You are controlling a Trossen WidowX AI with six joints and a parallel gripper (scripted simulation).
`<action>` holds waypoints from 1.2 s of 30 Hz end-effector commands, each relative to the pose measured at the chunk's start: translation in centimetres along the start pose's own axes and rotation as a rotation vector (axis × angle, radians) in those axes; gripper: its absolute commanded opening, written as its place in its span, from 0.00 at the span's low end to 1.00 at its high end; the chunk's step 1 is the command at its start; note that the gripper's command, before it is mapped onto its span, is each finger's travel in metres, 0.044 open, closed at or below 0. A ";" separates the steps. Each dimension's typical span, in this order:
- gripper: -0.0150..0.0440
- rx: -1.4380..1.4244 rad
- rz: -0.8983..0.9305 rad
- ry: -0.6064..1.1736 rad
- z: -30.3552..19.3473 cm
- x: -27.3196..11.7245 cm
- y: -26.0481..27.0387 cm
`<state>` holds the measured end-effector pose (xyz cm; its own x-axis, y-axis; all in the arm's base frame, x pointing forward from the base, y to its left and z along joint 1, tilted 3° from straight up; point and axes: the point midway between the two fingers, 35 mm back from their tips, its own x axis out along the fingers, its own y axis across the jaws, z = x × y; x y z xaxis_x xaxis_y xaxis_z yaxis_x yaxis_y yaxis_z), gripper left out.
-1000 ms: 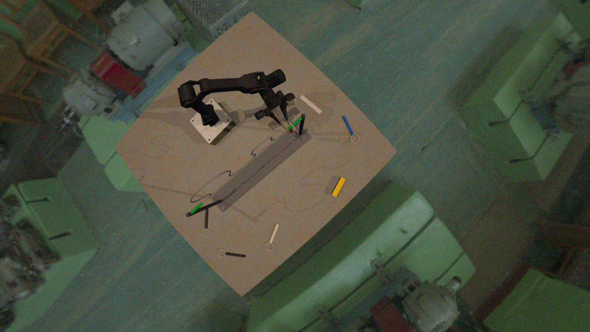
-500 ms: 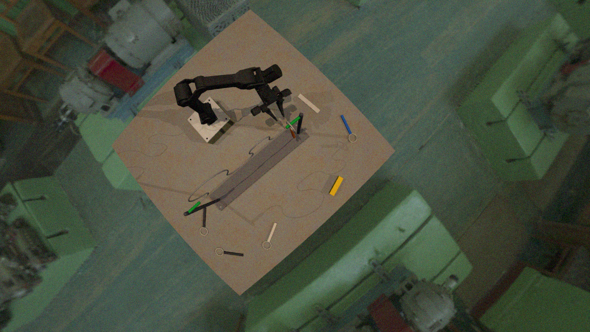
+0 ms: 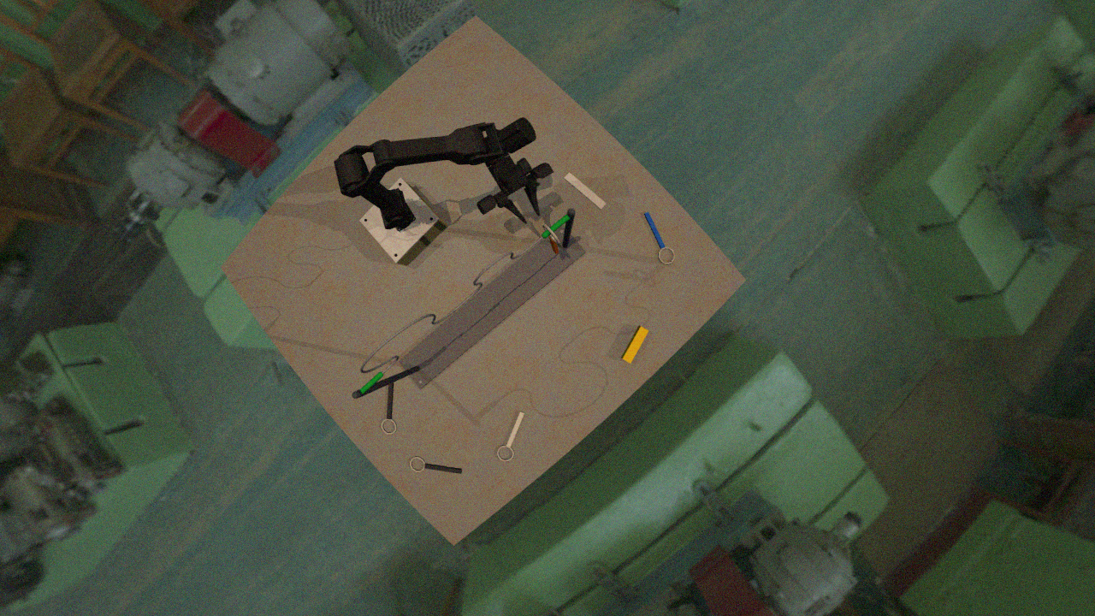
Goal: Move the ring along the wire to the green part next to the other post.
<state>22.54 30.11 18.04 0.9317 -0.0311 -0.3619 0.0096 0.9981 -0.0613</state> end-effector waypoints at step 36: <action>1.00 0.000 0.001 -0.002 0.1 -4.8 -0.1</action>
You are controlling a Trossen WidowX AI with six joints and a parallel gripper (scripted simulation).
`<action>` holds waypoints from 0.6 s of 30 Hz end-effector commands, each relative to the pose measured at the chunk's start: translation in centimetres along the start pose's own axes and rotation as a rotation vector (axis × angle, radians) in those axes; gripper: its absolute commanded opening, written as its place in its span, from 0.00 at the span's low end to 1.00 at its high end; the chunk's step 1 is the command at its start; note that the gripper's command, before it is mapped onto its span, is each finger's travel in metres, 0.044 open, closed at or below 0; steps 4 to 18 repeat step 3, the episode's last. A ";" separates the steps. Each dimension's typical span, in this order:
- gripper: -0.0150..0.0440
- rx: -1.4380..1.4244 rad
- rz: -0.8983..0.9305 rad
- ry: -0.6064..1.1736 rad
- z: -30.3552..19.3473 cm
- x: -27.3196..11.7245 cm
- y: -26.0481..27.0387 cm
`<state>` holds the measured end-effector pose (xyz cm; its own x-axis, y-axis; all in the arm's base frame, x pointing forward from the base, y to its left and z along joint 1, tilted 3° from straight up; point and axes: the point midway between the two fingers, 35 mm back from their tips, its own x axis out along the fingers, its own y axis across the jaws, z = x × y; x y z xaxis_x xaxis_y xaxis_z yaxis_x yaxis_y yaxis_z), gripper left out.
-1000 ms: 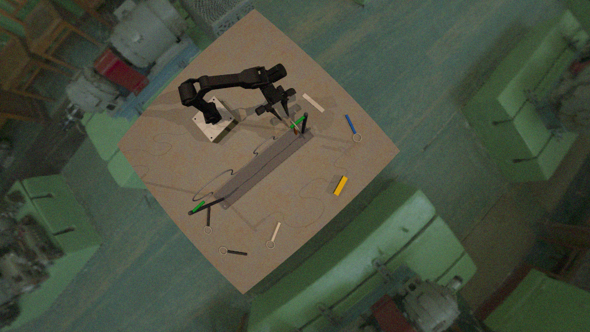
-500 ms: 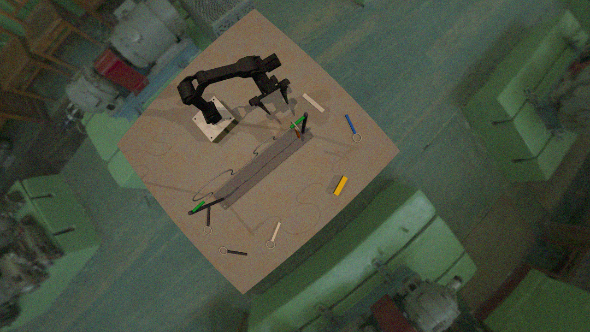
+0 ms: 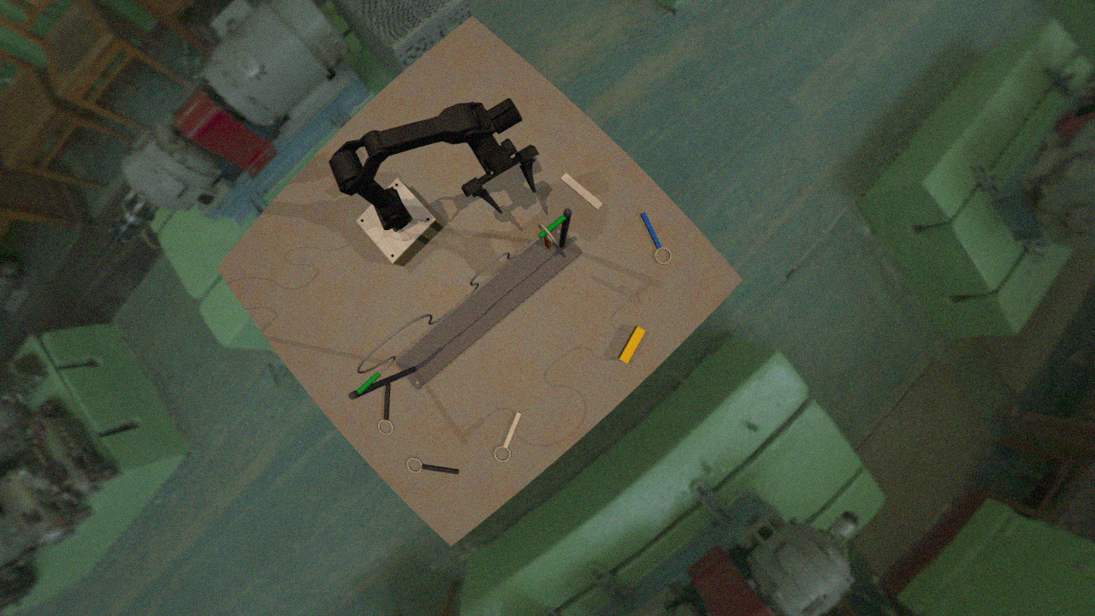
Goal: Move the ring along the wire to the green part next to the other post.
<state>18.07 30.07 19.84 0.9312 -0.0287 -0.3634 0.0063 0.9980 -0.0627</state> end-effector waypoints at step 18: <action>1.00 0.002 -0.001 -0.003 0.0 0.0 0.1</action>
